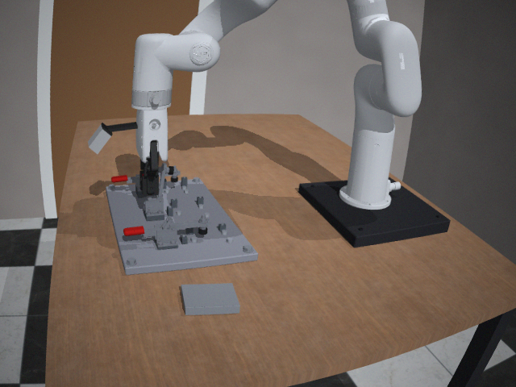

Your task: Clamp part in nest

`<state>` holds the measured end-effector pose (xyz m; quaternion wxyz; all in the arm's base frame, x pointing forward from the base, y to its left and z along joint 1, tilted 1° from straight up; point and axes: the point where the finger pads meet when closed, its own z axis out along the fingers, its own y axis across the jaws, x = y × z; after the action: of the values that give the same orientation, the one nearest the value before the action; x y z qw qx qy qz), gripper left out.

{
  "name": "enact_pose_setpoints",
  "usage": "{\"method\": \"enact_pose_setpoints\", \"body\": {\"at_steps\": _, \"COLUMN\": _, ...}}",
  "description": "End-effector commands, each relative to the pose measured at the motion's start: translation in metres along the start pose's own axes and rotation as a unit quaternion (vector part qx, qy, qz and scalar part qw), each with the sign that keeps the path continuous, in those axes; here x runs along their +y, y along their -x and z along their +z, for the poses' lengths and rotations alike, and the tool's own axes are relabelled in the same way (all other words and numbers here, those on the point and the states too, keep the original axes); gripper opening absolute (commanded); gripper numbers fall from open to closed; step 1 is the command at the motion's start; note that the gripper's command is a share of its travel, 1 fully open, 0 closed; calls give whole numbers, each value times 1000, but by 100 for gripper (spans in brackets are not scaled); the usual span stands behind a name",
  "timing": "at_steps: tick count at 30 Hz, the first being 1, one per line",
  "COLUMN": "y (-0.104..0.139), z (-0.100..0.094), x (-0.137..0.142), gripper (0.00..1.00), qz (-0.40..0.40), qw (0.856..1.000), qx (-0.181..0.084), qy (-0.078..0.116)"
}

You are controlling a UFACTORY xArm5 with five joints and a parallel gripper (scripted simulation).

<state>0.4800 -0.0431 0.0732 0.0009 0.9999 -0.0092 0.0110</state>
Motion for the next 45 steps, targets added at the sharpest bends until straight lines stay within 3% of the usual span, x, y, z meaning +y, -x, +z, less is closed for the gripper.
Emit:
{"method": "enact_pose_setpoints", "body": {"at_steps": 1, "y": 0, "z": 0, "x": 0, "gripper": 0, "qz": 0, "qw": 1000, "qx": 0, "qy": 0}}
{"method": "enact_pose_setpoints", "body": {"at_steps": 42, "y": 5, "z": 0, "x": 0, "gripper": 0, "qz": 0, "qw": 1000, "qx": 0, "qy": 0}}
{"method": "enact_pose_setpoints", "body": {"at_steps": 43, "y": 5, "z": 0, "x": 0, "gripper": 47, "qz": 0, "qw": 1000, "qx": 0, "qy": 0}}
{"method": "enact_pose_setpoints", "body": {"at_steps": 45, "y": 5, "z": 0, "x": 0, "gripper": 47, "qz": 0, "qw": 1000, "qx": 0, "qy": 0}}
